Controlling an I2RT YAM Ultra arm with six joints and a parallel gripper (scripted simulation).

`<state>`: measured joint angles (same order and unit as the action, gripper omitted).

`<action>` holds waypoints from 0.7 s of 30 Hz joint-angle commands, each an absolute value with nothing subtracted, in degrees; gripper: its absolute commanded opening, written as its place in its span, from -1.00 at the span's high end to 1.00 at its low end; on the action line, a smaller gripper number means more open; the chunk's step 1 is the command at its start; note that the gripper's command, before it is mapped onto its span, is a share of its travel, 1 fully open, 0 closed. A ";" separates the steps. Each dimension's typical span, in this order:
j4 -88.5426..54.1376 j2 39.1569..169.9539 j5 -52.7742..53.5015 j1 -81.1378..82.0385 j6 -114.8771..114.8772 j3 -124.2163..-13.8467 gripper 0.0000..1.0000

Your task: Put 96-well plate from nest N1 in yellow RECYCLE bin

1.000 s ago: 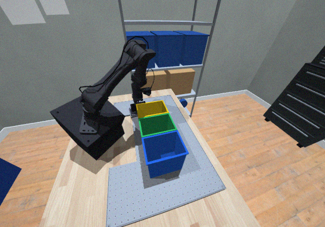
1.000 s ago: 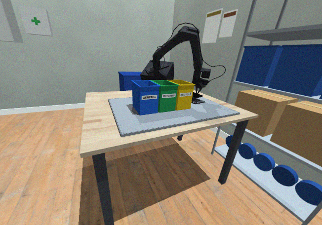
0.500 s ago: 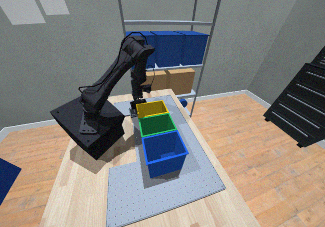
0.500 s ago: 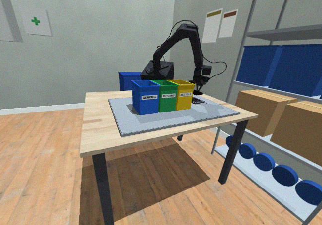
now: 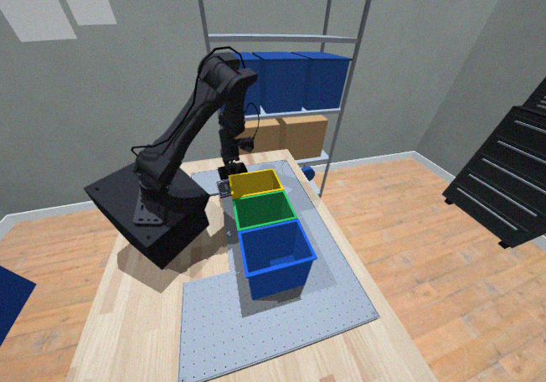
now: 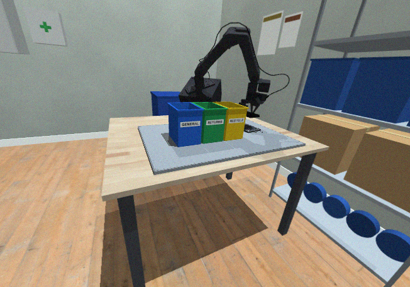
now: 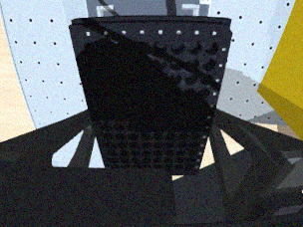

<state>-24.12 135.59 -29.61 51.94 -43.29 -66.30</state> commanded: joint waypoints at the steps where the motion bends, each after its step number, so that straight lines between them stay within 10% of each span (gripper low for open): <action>1: -26.00 133.04 -30.02 53.89 -44.30 -66.93 1.00; 21: -32.43 129.01 -29.30 56.34 -47.08 -68.58 1.00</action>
<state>-30.57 131.50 -29.58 54.37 -46.15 -66.28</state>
